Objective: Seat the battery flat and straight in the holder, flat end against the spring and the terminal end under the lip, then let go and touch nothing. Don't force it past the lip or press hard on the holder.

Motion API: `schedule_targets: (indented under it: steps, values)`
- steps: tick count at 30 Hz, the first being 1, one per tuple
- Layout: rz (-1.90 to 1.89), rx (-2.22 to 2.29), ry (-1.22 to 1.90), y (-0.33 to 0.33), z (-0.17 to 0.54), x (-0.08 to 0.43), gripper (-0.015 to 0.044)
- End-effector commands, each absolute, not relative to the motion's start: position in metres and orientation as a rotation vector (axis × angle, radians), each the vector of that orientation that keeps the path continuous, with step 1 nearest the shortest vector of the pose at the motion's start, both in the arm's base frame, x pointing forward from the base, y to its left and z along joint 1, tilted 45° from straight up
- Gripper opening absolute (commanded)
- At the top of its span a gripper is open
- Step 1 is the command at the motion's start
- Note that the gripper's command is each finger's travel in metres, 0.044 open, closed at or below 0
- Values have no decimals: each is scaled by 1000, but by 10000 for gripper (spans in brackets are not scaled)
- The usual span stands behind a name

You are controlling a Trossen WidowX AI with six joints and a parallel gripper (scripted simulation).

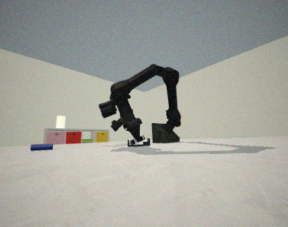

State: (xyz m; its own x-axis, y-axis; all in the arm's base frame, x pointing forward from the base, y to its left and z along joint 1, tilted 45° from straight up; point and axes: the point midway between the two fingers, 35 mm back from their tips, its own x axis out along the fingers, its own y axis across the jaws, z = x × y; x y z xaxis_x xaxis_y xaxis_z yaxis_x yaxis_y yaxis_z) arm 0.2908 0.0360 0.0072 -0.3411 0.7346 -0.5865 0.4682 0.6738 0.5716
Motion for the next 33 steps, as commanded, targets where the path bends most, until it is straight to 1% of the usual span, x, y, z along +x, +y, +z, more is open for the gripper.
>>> schedule_targets:
  steps: [1, 33]
  values:
    - [360, 928, 1978, 36, 5, 292, 67]
    - [252, 919, 1842, 42, 4, 286, 67]
